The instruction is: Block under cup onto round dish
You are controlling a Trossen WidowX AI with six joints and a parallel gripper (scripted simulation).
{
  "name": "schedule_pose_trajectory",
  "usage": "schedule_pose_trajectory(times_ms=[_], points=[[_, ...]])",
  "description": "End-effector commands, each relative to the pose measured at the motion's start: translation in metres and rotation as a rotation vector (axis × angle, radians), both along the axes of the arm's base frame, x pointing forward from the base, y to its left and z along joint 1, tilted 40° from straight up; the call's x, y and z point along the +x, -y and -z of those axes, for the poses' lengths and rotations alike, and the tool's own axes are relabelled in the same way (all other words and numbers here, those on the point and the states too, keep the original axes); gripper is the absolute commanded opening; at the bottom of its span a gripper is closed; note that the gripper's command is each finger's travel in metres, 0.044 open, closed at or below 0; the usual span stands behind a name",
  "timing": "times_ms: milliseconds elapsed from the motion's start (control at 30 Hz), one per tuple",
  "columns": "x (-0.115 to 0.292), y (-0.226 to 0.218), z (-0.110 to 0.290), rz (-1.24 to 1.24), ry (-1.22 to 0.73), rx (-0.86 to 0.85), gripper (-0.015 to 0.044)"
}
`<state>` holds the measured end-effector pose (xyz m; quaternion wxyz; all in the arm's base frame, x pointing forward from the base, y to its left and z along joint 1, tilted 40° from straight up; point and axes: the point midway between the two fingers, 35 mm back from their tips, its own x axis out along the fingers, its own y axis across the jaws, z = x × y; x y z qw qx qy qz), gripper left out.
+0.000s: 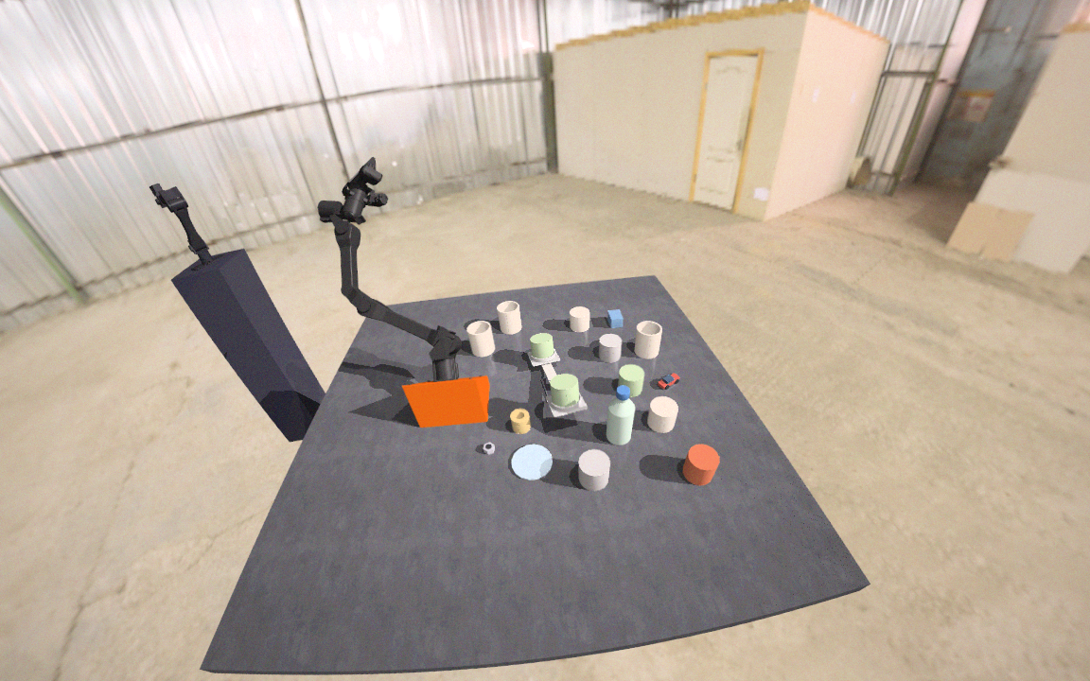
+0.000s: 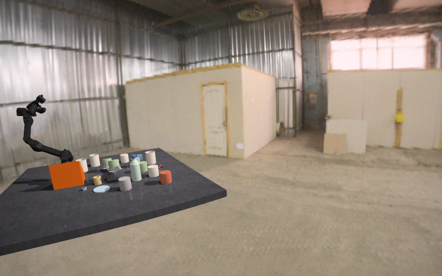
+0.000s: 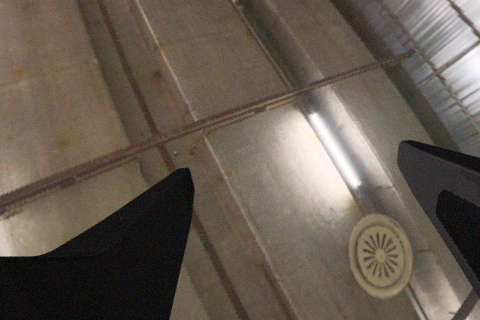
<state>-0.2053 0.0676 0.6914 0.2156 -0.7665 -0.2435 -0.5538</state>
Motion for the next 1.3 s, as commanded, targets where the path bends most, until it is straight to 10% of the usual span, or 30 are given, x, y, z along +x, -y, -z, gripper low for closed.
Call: schedule_pose_trajectory(times_ms=[0, 1267], points=[[0.001, 0.0, 0.0, 0.001, -0.002, 0.001, 0.0426], [0.258, 0.057, 0.038, 0.076, -0.635, 0.256, 0.044]])
